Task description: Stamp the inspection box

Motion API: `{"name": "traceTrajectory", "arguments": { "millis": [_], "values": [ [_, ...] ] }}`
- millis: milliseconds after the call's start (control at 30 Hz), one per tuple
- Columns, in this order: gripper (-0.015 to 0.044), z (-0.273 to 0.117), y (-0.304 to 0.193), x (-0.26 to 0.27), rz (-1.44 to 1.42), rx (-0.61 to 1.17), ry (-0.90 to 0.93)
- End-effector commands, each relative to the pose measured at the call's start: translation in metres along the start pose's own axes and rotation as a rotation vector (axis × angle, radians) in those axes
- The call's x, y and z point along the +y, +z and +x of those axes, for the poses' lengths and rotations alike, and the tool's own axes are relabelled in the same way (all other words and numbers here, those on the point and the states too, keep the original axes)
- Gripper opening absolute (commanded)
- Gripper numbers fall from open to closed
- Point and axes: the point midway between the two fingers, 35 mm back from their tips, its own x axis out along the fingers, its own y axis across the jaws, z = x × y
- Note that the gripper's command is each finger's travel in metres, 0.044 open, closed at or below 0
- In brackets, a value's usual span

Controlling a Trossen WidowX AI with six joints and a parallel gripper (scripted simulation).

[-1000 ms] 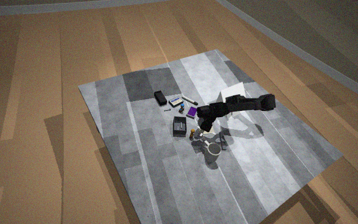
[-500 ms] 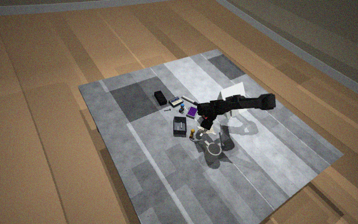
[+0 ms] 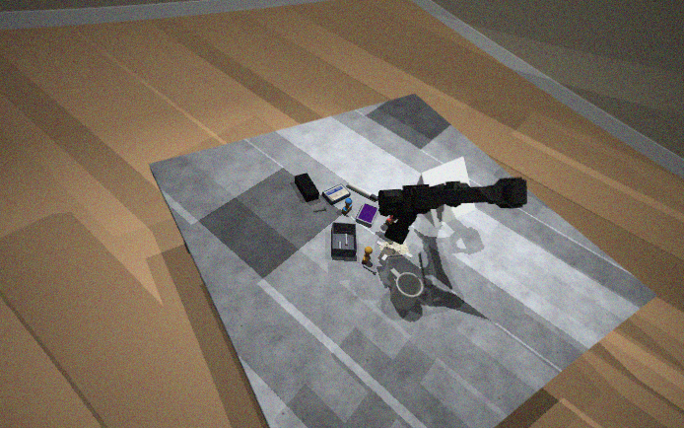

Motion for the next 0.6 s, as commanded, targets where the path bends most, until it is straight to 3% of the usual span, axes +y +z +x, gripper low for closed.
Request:
{"name": "traceTrajectory", "arguments": {
  "millis": [0, 300, 567],
  "values": [
    [0.0000, -0.008, 0.000, 0.000, -0.007, -0.005, 0.001],
    [0.0000, -0.019, 0.002, 0.001, -0.007, -0.004, 0.001],
    [0.0000, -0.025, 0.035, 0.010, -0.008, -0.010, 0.001]
  ]
}}
